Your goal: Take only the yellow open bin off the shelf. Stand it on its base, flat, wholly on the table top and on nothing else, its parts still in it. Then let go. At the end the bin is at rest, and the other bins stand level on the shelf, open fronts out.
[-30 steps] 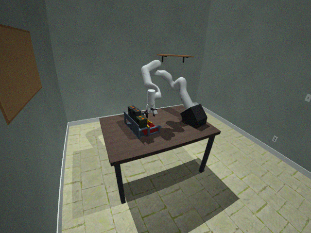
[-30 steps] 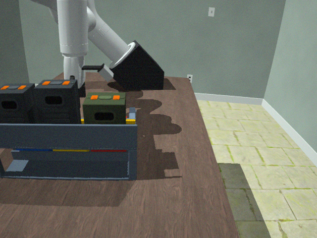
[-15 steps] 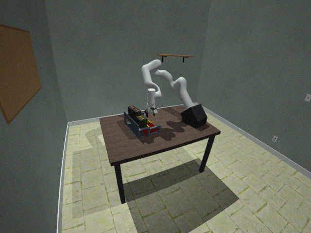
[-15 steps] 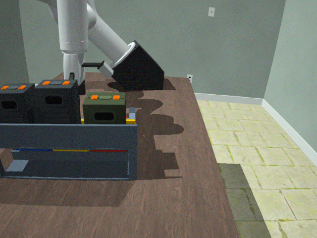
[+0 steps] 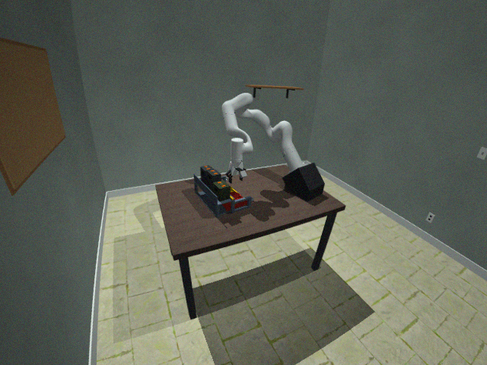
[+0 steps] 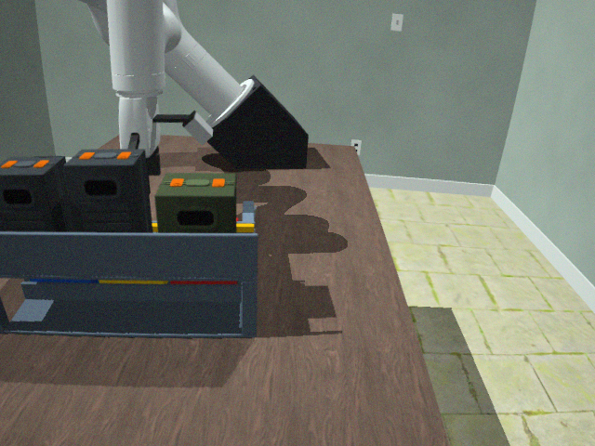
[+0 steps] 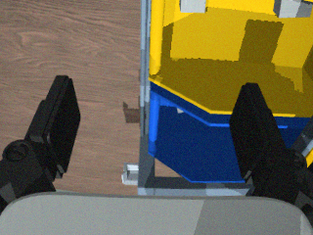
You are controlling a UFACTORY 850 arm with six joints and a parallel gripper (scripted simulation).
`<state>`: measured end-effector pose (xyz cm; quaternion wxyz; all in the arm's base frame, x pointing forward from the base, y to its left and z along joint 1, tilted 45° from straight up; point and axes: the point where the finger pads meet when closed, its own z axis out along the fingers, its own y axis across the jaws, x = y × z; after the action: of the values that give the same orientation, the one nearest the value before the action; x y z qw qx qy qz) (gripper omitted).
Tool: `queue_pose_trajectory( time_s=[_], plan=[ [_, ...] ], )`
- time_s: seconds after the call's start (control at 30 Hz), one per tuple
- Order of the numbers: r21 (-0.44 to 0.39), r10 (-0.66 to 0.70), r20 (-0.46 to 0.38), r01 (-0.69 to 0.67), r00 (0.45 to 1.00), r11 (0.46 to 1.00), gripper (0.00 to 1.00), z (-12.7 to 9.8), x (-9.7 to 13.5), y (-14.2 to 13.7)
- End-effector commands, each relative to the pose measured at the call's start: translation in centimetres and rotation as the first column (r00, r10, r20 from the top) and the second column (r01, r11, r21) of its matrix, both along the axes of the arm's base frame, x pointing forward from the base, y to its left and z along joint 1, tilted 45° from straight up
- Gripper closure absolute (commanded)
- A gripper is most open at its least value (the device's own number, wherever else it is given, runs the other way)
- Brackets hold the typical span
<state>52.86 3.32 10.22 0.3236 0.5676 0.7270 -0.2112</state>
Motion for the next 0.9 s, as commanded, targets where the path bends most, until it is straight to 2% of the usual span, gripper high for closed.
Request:
queue_pose_trajectory(
  time_s=[0.0,0.87],
  plan=[
    [0.001,0.001,0.001,-0.001,1.000,1.000,0.00,0.06,0.04,0.07],
    [0.001,0.001,0.001,-0.001,1.000,1.000,0.00,0.31,-0.04,0.31]
  ],
)
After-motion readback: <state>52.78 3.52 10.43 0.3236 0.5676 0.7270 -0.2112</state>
